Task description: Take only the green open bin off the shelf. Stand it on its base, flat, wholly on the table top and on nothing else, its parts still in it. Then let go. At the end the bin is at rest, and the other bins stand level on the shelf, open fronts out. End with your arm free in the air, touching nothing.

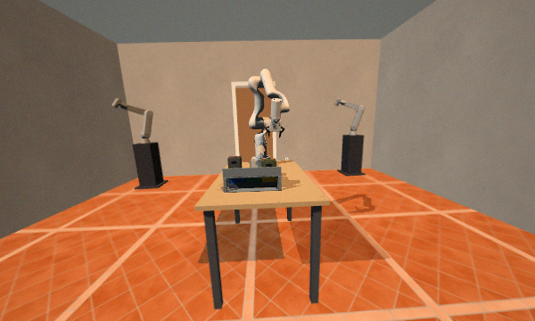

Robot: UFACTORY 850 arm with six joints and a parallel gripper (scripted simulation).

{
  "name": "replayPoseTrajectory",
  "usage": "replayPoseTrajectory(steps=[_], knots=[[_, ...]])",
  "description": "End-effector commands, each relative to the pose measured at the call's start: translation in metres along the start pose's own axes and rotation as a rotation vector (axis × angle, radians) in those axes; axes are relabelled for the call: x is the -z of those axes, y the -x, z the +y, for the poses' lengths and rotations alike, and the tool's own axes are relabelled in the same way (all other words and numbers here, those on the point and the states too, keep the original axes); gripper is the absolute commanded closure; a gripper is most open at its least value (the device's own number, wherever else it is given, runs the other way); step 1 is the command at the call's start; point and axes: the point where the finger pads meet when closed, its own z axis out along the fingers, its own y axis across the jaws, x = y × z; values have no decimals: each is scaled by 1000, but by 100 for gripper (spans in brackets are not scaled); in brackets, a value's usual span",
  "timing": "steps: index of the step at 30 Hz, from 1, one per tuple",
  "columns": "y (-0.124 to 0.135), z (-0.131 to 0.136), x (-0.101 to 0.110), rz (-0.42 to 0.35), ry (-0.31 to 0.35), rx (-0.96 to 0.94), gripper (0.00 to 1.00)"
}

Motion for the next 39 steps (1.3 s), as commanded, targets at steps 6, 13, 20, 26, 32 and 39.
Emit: replayPoseTrajectory(steps=[6,13,20,26,32,39], knots=[[14,-34,3,-189,38,27,0],[17,-43,4,-215,42,31,0],[32,-80,6,-336,66,48,0],[32,-80,6,-336,66,48,0],[43,-107,8,-335,65,48,0],[50,-126,9,-336,66,48,0]])
